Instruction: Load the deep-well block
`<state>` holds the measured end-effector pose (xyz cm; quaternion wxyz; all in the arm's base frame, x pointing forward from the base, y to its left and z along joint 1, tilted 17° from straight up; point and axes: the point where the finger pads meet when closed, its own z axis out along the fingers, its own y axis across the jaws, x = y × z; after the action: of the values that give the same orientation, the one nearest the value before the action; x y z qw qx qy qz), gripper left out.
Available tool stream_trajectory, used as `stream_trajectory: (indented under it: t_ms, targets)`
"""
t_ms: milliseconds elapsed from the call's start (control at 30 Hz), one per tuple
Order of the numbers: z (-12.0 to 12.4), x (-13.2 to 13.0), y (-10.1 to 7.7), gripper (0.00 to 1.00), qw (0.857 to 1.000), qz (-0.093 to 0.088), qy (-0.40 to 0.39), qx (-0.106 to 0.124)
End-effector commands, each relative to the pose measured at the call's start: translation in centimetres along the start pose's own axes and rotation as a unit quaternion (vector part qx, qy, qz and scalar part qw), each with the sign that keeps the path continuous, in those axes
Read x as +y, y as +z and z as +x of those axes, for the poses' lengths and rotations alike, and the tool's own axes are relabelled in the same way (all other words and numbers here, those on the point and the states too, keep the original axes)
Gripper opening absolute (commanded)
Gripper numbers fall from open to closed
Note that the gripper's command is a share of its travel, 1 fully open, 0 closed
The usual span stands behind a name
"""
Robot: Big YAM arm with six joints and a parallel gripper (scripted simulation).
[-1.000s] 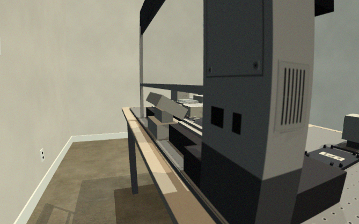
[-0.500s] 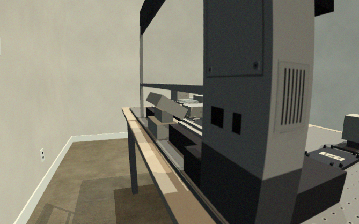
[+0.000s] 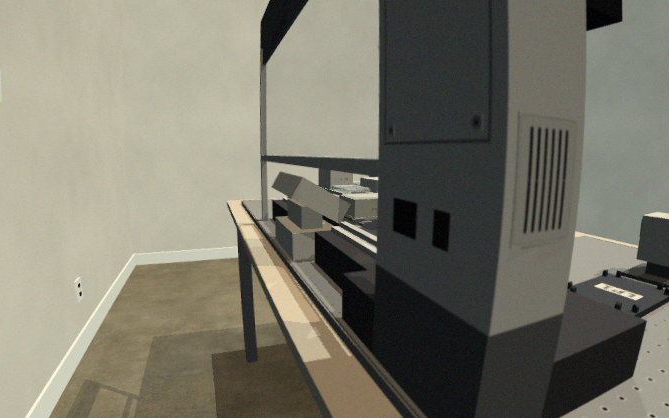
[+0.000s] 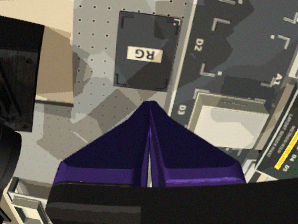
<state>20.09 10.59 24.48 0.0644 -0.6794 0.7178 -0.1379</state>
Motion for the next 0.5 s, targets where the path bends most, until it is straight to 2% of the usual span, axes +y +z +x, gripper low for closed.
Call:
stream_trajectory:
  t_ms: [0,67,133,167,200,233,467]
  targets:
    - [-2.4,-1.9,-2.2,0.0,0.999,0.023,0.037,-0.025]
    - [-3.5,-2.0,-2.2,0.0,0.999,0.022,0.037,-0.026]
    - [-3.5,-2.0,-2.2,0.0,0.999,0.022,0.037,-0.026]
    - [-3.4,-0.6,-0.1,0.0,1.0,0.004,0.029,-0.007]
    - [-4.5,-1.9,-1.9,0.0,0.999,0.019,0.036,-0.024]
    - [-5.1,-2.1,-2.2,0.0,0.999,0.021,0.037,-0.027]
    - [-8.7,-2.5,-2.1,0.0,0.999,0.019,0.037,-0.029]
